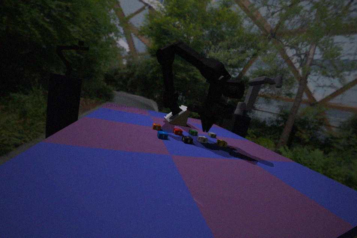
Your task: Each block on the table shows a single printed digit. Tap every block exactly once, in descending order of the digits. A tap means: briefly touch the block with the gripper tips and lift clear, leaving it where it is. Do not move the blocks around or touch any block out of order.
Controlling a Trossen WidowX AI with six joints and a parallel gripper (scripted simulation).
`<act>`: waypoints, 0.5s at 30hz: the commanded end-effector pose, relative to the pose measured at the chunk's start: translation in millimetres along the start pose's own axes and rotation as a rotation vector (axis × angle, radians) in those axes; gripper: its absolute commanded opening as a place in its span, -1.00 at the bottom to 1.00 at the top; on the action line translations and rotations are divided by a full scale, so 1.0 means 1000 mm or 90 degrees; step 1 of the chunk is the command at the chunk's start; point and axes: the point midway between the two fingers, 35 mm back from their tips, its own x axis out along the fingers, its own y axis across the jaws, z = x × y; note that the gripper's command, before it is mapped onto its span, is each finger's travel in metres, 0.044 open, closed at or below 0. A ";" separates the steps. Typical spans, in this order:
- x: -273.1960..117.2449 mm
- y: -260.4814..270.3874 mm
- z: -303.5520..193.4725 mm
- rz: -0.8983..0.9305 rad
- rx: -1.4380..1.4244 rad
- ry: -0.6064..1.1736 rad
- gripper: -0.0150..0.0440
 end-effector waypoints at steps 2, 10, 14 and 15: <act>-0.018 0.033 -0.005 0.012 -0.012 -0.009 0.02; -0.060 0.119 -0.041 0.025 -0.023 -0.013 0.73; -0.079 0.158 -0.073 0.015 -0.008 0.001 0.86; -0.082 0.163 -0.079 0.012 -0.005 0.003 0.86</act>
